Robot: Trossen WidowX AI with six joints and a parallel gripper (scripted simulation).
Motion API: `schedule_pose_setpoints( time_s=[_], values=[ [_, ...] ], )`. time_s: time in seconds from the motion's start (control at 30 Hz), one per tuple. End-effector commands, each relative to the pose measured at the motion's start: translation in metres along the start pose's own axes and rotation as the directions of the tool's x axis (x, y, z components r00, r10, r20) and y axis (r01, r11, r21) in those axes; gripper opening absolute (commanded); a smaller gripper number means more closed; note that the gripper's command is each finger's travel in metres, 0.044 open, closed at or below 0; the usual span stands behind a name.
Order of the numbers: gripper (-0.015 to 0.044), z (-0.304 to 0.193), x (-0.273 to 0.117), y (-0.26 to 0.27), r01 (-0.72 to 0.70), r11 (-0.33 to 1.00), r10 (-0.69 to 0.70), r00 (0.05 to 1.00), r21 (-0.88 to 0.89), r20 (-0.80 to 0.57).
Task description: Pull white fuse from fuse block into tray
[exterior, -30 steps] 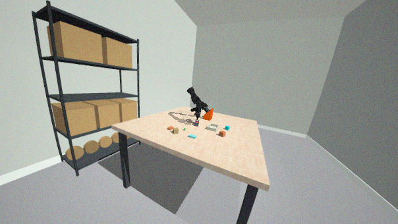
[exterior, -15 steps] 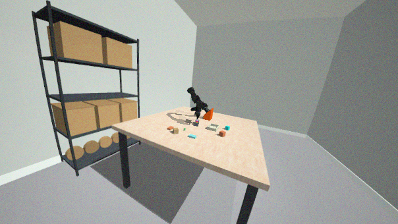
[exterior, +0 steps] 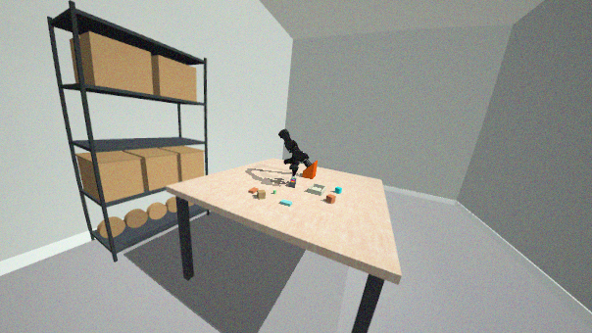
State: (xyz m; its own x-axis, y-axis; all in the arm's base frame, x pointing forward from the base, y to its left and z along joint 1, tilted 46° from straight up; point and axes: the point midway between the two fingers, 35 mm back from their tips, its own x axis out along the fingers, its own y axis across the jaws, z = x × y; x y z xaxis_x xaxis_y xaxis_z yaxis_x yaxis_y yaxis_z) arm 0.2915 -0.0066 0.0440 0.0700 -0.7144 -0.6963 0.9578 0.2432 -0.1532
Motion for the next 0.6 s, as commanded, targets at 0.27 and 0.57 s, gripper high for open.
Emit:
schedule_pose_setpoints(
  time_s=[0.27, 0.57],
  values=[
    [0.0000, 0.000, -0.018, 0.001, -0.004, 1.000, 0.004, 1.000, 0.005, -0.006],
    [0.0000, -0.001, -0.023, 0.002, -0.004, 1.000, 0.004, 1.000, 0.005, -0.007]
  ],
)
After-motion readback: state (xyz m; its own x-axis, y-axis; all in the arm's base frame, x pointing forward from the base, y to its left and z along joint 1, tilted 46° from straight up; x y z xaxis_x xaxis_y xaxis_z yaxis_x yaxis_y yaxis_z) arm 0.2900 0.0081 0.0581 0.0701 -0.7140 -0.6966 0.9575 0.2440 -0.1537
